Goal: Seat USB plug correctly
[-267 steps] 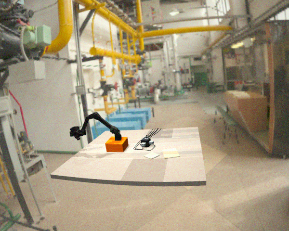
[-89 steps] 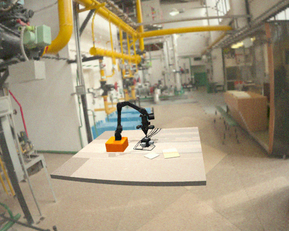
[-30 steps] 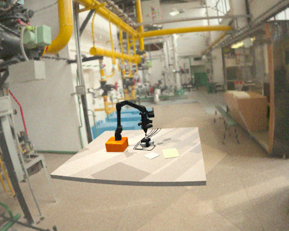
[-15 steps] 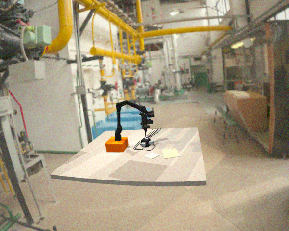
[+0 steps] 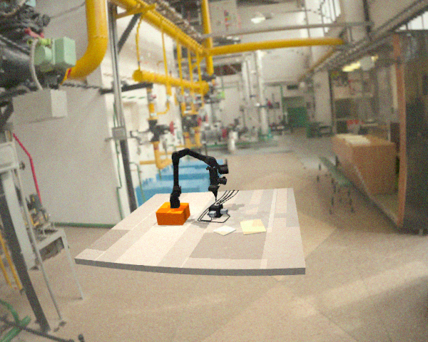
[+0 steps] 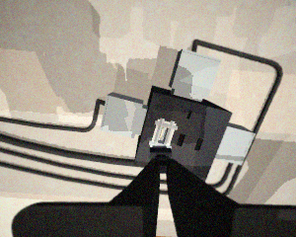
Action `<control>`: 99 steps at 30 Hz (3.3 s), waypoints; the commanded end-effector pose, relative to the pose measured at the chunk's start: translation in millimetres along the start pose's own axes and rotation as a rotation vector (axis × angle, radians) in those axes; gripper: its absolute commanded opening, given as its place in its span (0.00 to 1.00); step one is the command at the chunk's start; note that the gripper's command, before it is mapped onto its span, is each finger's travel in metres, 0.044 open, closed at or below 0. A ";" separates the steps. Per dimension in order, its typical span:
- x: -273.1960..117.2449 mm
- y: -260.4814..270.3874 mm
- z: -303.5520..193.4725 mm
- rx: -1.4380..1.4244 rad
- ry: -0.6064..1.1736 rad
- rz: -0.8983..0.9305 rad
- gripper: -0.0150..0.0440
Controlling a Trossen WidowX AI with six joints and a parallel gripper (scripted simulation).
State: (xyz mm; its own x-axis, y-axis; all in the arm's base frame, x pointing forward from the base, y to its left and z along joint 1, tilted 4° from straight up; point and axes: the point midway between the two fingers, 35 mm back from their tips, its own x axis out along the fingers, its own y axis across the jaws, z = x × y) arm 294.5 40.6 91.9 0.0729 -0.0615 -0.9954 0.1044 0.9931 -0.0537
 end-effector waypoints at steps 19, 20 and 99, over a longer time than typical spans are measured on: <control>0.4 0.0 -0.1 0.580 0.001 0.000 0.25; 0.4 0.0 -0.1 0.607 0.001 0.000 0.25; 2.2 -1.0 -0.4 1.840 -0.007 -0.009 0.25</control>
State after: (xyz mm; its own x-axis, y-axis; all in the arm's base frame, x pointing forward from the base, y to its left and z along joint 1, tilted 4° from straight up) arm 294.0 40.1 90.5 0.0687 -0.0664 -0.9954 0.9273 -0.3638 0.0883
